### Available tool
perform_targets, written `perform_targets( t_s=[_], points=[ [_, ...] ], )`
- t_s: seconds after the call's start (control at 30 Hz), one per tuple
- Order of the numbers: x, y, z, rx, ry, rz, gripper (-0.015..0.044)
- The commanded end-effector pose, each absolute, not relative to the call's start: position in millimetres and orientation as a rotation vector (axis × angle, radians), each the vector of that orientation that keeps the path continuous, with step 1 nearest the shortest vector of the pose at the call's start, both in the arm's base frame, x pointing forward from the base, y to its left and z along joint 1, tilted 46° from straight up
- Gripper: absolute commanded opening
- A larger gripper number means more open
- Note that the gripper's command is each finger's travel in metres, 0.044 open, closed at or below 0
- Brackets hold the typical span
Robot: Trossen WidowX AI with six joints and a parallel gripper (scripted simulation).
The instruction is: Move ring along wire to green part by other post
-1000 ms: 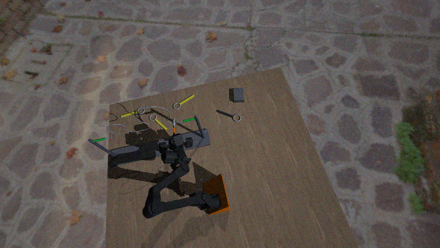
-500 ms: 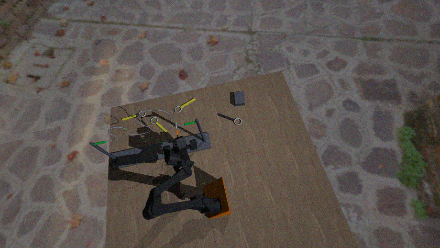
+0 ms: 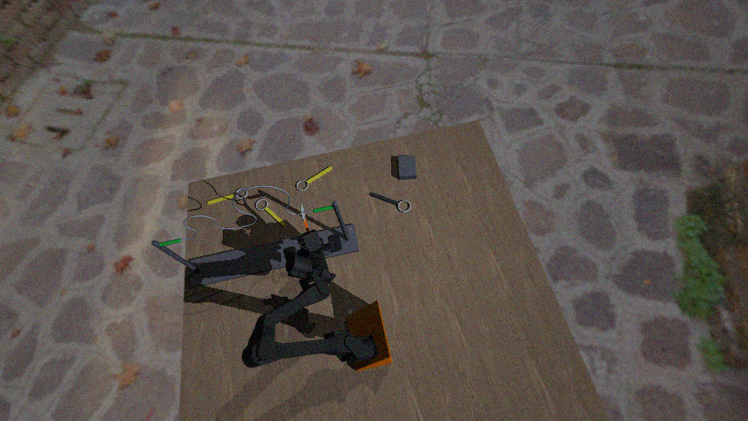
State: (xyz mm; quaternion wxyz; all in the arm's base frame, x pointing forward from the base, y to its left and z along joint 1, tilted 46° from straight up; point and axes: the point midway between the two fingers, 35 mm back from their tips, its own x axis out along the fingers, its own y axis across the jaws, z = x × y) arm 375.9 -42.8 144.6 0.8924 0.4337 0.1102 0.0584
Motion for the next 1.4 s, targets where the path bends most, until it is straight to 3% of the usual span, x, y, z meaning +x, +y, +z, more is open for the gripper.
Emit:
perform_targets(
  t_s=[0.0, 1.37],
  points=[
    [374, -47, 134, 0.876, 0.250, 0.113, -0.0150],
    [368, -78, 101, 0.837, 0.257, 0.102, -0.0150]
  ],
)
